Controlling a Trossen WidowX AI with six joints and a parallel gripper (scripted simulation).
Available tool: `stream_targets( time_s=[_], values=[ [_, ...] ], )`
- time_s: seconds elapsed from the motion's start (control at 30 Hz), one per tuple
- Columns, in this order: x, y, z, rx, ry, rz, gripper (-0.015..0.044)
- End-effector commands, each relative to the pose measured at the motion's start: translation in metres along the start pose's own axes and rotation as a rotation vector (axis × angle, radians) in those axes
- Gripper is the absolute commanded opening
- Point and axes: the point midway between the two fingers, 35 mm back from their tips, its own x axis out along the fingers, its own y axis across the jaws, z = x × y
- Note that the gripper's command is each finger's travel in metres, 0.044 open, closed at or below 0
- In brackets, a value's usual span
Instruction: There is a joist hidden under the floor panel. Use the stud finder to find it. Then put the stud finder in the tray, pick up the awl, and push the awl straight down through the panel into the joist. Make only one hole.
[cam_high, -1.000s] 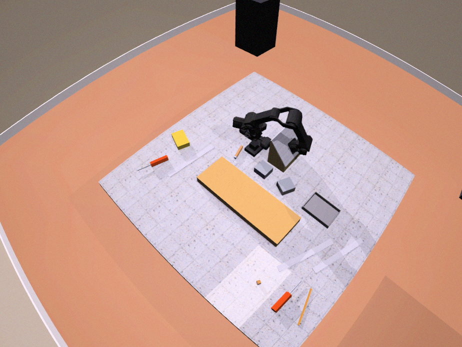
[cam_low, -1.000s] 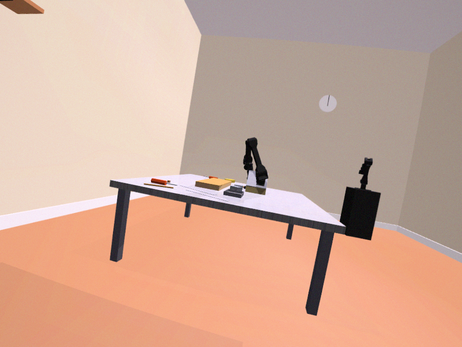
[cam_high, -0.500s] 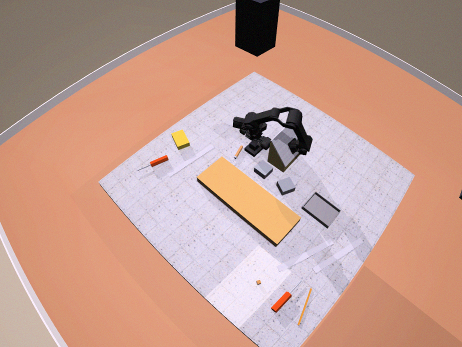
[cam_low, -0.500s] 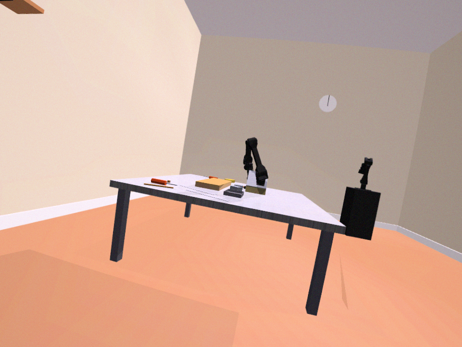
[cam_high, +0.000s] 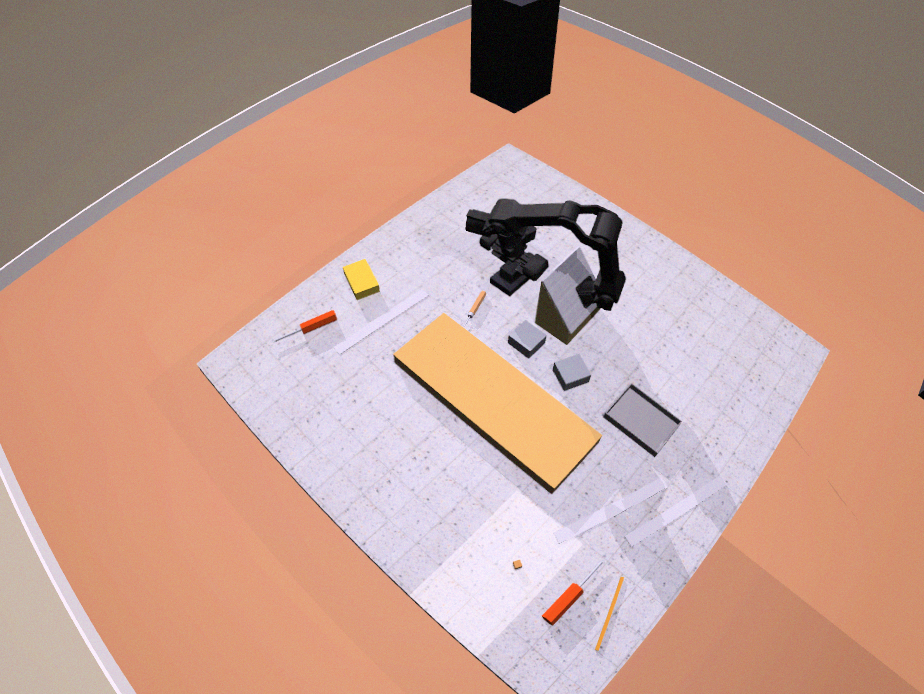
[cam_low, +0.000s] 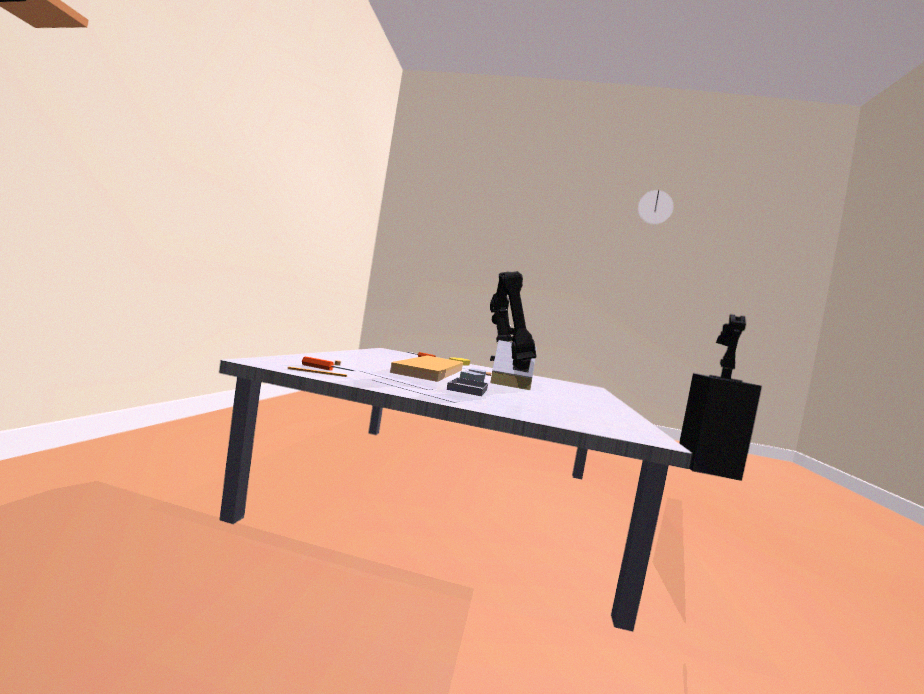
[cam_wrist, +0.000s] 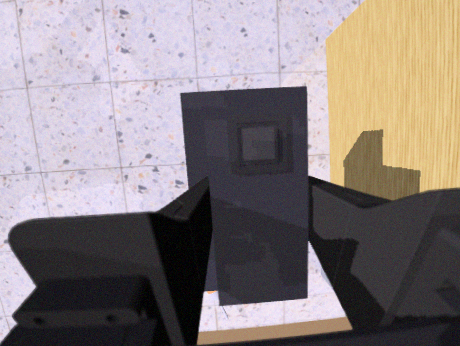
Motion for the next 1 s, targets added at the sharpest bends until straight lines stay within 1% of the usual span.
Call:
stream_targets(
  time_s=[0.0,0.13,0.27,0.97],
  values=[
    [-0.023,0.000,0.008,-0.004,-0.002,0.013,0.0000],
    [-0.024,0.000,0.007,-0.010,-0.001,0.014,0.0000],
    [-0.027,0.004,0.000,-0.099,0.015,0.023,0.0000],
    [-0.055,0.026,-0.069,-0.926,0.123,0.159,0.0000]
  ],
)
